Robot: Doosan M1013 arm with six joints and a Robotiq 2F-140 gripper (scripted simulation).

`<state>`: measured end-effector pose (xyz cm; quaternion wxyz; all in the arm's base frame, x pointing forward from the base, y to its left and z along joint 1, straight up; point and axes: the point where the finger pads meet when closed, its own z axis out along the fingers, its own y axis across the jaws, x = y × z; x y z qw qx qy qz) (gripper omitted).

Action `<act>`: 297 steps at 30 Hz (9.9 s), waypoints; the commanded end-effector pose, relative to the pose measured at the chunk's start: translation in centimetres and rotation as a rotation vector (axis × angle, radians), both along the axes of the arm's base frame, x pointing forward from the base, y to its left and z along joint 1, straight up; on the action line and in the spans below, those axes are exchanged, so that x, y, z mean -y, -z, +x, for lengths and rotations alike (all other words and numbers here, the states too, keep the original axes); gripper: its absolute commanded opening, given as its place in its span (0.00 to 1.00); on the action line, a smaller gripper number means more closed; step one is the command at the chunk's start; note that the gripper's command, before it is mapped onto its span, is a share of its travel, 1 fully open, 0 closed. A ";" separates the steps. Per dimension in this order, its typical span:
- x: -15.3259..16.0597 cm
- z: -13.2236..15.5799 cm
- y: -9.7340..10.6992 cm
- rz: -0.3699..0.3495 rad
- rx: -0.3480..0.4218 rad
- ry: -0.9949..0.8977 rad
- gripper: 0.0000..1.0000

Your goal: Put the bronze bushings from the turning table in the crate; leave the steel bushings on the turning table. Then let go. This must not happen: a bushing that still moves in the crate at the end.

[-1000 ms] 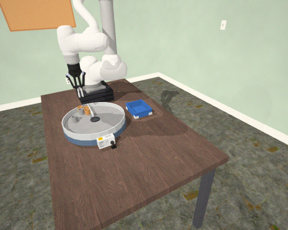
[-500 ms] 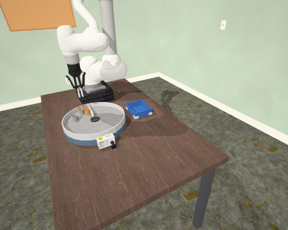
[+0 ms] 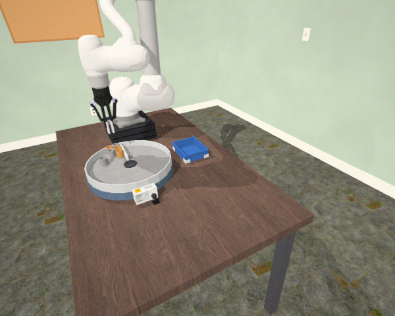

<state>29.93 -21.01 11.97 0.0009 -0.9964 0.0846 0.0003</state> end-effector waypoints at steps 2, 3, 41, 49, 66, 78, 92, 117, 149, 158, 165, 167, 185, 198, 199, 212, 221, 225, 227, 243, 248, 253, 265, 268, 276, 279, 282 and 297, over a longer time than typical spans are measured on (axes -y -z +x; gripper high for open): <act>0.0 0.0 0.0 0.000 0.000 0.000 0.10; 0.0 0.0 0.0 0.000 0.000 0.000 0.10; 0.0 0.0 0.0 0.000 0.000 0.000 0.10; 0.0 0.0 0.0 0.000 0.000 0.000 0.10; 0.0 0.0 0.0 0.000 0.000 0.000 0.10; 0.0 0.0 0.0 0.000 0.000 0.000 0.10; 0.0 0.0 0.0 0.000 0.000 0.000 0.10; 0.0 0.0 0.0 0.000 0.000 0.000 0.10; 4.6 2.0 7.3 0.000 0.000 0.000 0.28; 4.6 2.0 7.3 0.000 0.000 0.000 0.28; 4.6 2.0 7.3 0.000 0.000 0.000 0.28; 4.6 2.0 7.3 0.000 0.000 0.000 0.28; 4.7 2.2 7.3 0.000 0.000 0.000 0.28; 4.7 2.2 7.3 0.000 0.000 0.000 0.28; 4.7 2.2 7.3 0.000 0.000 0.000 0.28; 4.7 2.2 7.3 0.000 0.000 0.000 0.28; 4.7 2.2 7.3 0.000 0.000 0.000 0.28; 4.7 2.2 7.8 0.000 0.000 0.000 0.28; 4.7 2.2 8.8 0.000 0.000 0.000 0.28; 4.7 2.2 9.7 0.000 0.000 0.000 0.28; 4.7 2.2 9.7 0.000 0.000 0.000 0.28; 4.7 2.2 9.7 0.000 0.000 0.000 0.28; 4.7 2.2 9.7 0.000 0.000 0.000 0.28; 4.7 2.2 9.7 0.000 0.000 0.000 0.28; 4.7 2.2 10.3 0.000 0.000 0.000 0.28; 4.7 2.2 10.8 0.000 0.000 0.000 0.28; 4.7 2.2 11.4 0.000 0.000 0.000 0.28; 4.7 2.2 12.1 0.000 0.000 0.000 0.28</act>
